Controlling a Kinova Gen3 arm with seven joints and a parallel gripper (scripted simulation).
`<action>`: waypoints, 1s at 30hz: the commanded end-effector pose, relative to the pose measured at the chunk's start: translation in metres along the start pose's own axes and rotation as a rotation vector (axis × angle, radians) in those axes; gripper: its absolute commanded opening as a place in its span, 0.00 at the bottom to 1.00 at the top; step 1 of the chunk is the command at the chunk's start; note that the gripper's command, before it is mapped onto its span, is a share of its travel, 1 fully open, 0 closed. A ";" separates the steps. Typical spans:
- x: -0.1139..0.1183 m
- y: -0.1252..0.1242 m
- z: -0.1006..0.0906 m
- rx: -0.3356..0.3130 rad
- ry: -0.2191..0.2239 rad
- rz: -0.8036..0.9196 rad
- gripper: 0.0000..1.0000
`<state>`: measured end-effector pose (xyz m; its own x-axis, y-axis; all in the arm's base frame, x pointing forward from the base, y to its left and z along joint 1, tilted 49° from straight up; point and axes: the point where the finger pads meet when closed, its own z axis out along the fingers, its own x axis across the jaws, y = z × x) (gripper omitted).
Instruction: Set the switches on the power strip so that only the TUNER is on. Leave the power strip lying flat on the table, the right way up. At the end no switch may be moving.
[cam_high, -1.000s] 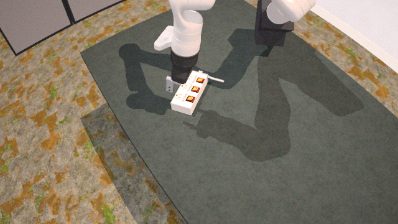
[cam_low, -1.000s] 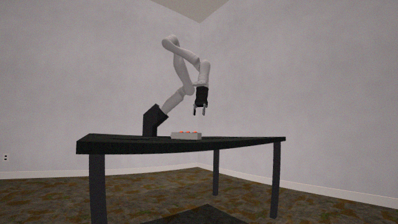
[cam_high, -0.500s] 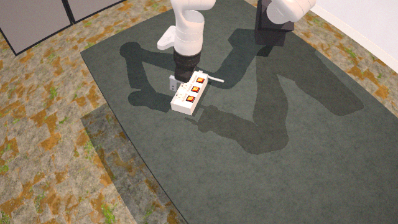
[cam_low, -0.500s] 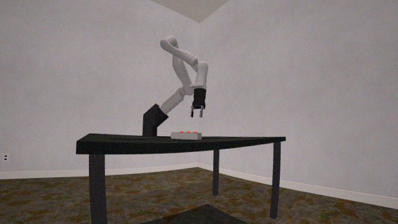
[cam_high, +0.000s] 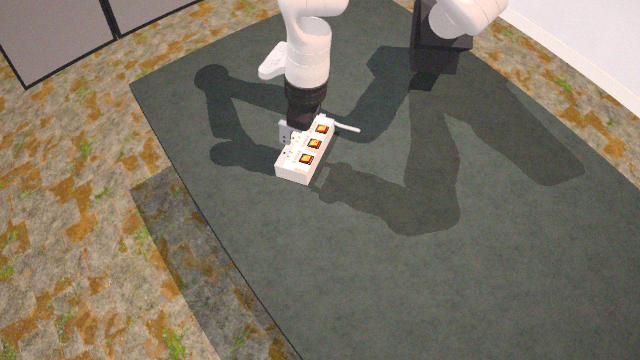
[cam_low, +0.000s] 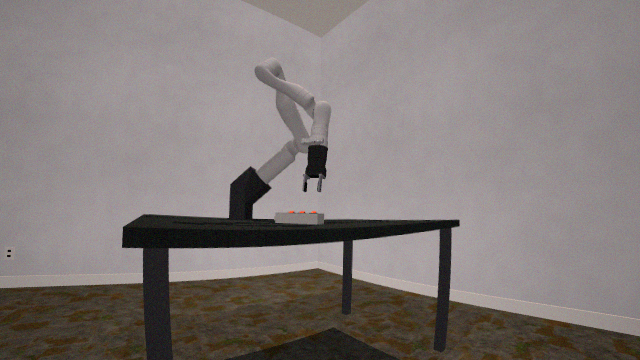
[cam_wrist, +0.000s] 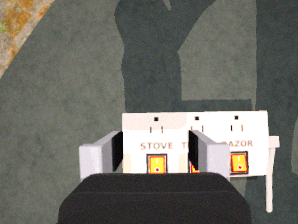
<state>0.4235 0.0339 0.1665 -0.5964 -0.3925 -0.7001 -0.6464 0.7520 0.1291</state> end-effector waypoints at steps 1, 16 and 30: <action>0.000 0.000 0.000 -0.002 -0.002 0.002 1.00; 0.020 0.011 0.015 -0.034 0.001 0.008 1.00; 0.030 0.017 0.022 -0.051 0.002 0.011 1.00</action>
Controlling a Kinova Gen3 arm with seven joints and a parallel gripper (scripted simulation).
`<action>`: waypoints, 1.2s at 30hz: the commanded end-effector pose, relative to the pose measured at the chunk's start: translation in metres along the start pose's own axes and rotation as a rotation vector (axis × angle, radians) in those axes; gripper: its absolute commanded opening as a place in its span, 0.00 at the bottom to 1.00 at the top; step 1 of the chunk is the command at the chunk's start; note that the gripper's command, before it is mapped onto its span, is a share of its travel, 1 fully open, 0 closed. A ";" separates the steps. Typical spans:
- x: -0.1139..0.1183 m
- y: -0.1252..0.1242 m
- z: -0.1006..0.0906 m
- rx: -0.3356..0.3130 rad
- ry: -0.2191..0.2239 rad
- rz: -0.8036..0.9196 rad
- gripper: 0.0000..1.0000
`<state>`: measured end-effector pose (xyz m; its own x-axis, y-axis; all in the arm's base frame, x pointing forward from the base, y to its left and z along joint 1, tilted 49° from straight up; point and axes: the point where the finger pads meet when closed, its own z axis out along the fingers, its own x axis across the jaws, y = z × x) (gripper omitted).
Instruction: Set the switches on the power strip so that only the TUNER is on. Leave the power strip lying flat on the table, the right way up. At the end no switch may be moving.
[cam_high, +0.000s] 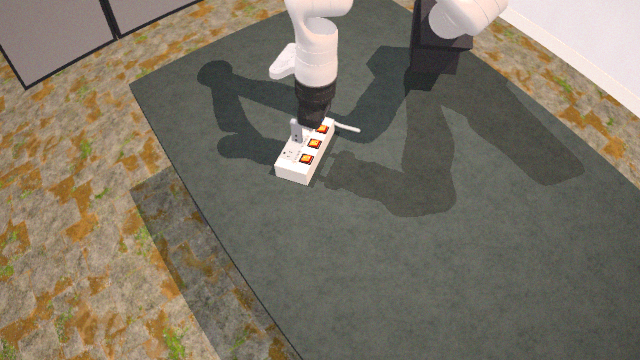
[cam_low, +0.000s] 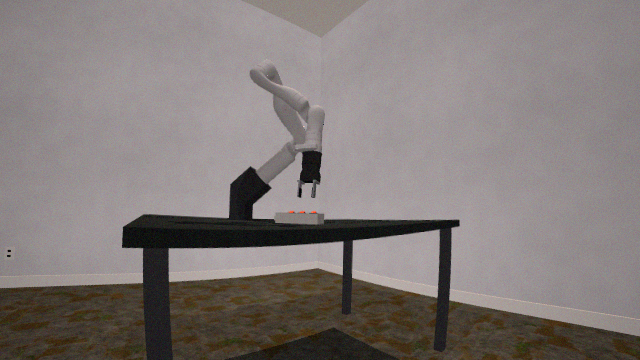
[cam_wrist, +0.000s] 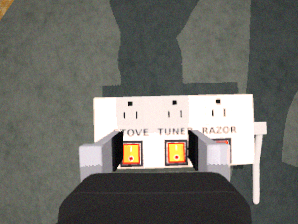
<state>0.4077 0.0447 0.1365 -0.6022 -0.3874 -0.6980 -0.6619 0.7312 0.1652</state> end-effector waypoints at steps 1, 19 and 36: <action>0.004 0.003 0.003 -0.008 0.001 0.003 1.00; 0.015 0.010 0.010 -0.028 0.001 0.005 1.00; 0.021 0.015 0.015 -0.040 0.000 0.006 1.00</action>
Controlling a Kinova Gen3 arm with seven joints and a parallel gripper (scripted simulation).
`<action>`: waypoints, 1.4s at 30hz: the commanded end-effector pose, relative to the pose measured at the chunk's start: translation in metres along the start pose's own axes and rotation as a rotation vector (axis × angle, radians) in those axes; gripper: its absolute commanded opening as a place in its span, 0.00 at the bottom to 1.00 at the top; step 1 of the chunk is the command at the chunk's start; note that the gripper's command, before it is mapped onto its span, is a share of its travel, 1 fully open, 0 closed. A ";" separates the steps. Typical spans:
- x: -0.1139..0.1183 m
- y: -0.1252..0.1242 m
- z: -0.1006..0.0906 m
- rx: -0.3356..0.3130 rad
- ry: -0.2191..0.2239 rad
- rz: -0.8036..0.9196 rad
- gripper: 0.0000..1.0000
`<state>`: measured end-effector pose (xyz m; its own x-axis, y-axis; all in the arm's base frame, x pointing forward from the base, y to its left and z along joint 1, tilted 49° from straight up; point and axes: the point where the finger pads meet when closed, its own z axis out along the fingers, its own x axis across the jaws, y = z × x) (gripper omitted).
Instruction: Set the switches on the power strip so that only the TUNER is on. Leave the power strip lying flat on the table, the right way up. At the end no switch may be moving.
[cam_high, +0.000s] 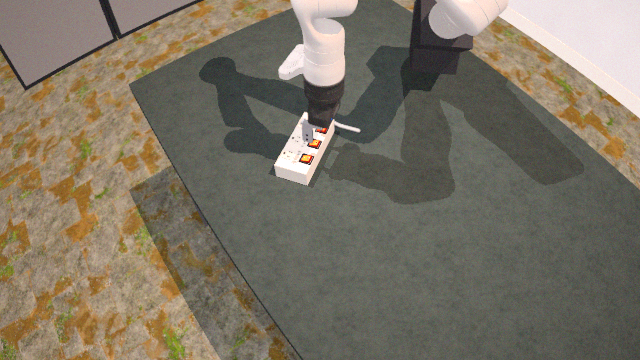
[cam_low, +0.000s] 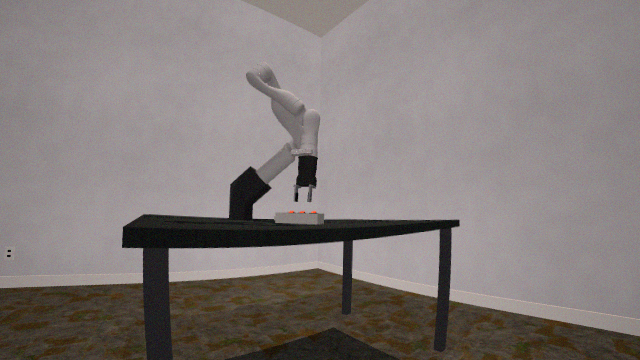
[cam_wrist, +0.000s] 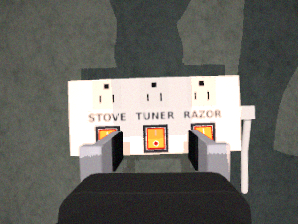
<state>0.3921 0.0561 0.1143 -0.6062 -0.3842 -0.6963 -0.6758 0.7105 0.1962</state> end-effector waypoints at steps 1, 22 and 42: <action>0.000 0.000 0.000 -0.001 -0.001 0.001 1.00; 0.004 0.003 0.003 -0.008 -0.001 0.001 1.00; 0.004 0.003 0.003 -0.008 -0.001 0.001 1.00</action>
